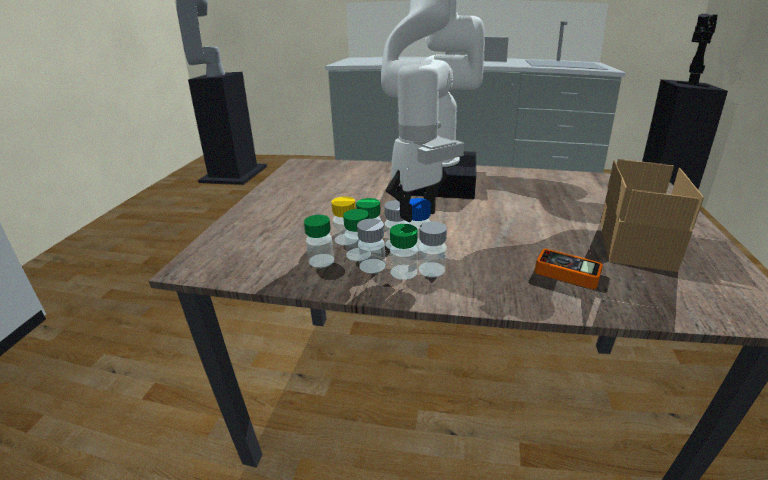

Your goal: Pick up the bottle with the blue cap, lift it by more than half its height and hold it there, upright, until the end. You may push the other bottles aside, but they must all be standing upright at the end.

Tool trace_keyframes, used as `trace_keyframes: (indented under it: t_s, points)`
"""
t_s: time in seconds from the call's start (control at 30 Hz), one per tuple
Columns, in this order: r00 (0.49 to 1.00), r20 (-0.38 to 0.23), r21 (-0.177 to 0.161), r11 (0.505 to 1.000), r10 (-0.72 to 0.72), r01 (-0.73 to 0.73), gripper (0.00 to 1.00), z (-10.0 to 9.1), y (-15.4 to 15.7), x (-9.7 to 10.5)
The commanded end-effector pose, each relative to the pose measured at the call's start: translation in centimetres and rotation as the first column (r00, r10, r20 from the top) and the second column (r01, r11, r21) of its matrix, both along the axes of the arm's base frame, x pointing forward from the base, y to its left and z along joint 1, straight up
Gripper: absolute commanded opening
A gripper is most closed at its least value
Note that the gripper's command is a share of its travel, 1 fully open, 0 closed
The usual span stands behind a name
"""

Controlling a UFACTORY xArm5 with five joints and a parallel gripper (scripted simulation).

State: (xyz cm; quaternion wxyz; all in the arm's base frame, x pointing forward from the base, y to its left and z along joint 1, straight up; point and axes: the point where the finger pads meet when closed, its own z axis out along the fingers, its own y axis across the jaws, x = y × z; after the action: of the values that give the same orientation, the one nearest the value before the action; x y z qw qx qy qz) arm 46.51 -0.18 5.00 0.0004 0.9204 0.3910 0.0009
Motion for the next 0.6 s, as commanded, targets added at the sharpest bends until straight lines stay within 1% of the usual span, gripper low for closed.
trace_keyframes:
  t_s: [0.0, 0.57]
  points:
    - [1.0, 0.003, 0.0, 1.0, 0.0, 0.0, 0.0, 0.8, 0.0, 0.1]
    - [1.0, 0.003, 0.001, 1.0, 0.0, 0.0, 0.0, 2.7, 0.0, 0.1]
